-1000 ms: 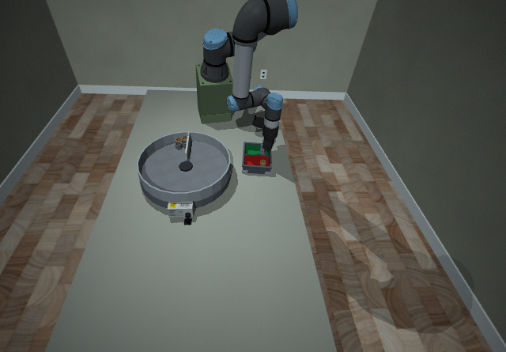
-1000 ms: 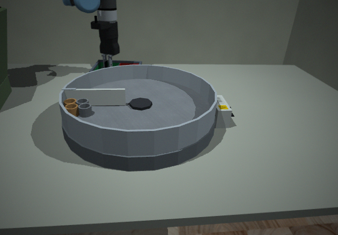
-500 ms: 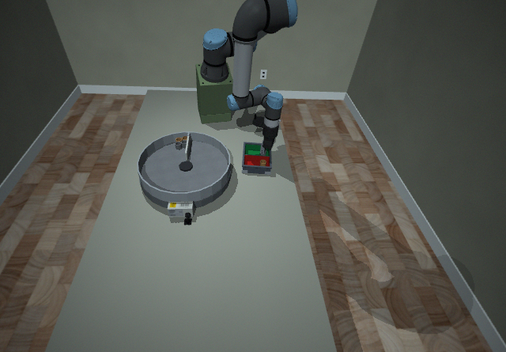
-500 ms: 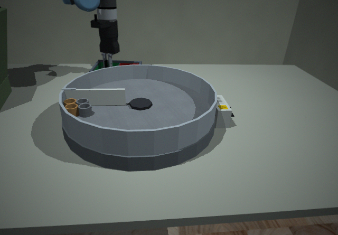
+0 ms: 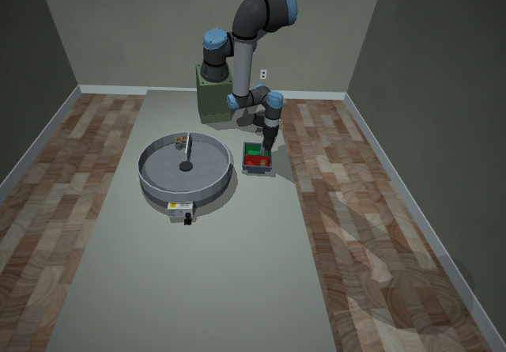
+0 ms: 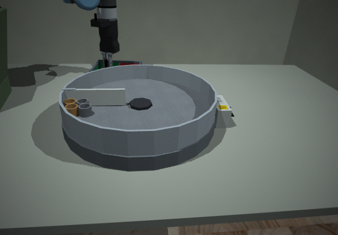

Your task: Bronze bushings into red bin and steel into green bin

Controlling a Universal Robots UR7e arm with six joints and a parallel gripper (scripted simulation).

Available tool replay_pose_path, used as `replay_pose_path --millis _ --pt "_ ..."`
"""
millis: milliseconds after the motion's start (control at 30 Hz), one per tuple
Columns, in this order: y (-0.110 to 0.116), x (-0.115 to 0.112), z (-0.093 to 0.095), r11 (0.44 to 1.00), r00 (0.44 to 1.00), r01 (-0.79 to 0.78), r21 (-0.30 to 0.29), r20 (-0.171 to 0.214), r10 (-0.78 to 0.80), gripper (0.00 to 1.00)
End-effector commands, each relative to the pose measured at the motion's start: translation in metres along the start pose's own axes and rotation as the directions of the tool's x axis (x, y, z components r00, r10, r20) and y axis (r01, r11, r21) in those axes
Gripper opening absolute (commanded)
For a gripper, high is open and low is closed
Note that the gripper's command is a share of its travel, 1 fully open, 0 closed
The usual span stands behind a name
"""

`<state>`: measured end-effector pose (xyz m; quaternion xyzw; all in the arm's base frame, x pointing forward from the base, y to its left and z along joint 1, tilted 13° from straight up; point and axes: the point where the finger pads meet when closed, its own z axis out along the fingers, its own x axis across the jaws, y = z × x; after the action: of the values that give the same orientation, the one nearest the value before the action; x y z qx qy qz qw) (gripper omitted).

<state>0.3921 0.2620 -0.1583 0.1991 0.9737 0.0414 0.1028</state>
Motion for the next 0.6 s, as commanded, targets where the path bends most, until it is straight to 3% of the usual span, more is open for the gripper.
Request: replay_pose_path --millis 0,567 --pt "0.0004 -0.0003 -0.0013 1.000 1.000 0.000 -0.001 0.001 0.000 0.42" --pt "0.0004 -0.0003 -0.0067 1.000 1.000 0.000 -0.001 0.001 0.000 0.42"
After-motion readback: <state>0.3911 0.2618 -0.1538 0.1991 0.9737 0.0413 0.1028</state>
